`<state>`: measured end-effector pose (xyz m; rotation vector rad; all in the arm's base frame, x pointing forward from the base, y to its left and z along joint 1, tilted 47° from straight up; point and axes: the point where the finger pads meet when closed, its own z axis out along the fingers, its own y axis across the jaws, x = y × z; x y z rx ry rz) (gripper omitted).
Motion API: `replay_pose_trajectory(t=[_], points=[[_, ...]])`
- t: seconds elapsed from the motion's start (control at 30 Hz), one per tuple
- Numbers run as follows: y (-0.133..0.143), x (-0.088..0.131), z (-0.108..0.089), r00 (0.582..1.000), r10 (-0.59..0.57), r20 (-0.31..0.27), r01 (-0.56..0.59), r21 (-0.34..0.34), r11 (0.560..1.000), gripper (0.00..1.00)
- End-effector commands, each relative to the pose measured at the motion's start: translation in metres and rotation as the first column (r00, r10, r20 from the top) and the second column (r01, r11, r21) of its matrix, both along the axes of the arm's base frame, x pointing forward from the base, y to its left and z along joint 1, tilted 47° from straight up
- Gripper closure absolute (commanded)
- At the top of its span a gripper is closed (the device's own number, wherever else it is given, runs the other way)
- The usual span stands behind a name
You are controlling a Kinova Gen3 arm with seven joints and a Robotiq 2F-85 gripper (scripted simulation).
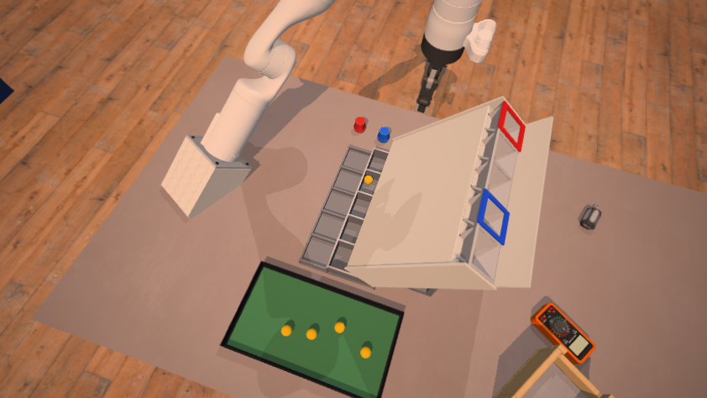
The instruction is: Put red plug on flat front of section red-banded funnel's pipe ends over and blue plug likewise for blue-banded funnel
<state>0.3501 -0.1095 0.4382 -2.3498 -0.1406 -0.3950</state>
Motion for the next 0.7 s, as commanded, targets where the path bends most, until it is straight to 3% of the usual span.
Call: replay_pose_trajectory(t=[0.0, 0.13, 0.33, 0.37, 0.67], points=[[-0.016, -0.021, -0.065, 1.000, -0.004, 0.014, 0.004, 0.000, 1.000, 0.00], [-0.026, -0.035, -0.106, 1.000, -0.004, 0.014, 0.004, 0.000, 1.000, 0.00], [-0.027, -0.036, -0.109, 1.000, -0.004, 0.014, 0.004, 0.000, 1.000, 0.00], [-0.040, -0.055, -0.166, 1.000, 0.005, -0.006, -0.005, 0.000, 1.000, 0.00], [-0.041, -0.056, -0.169, 1.000, 0.005, -0.006, -0.005, 0.000, 1.000, 0.00]])
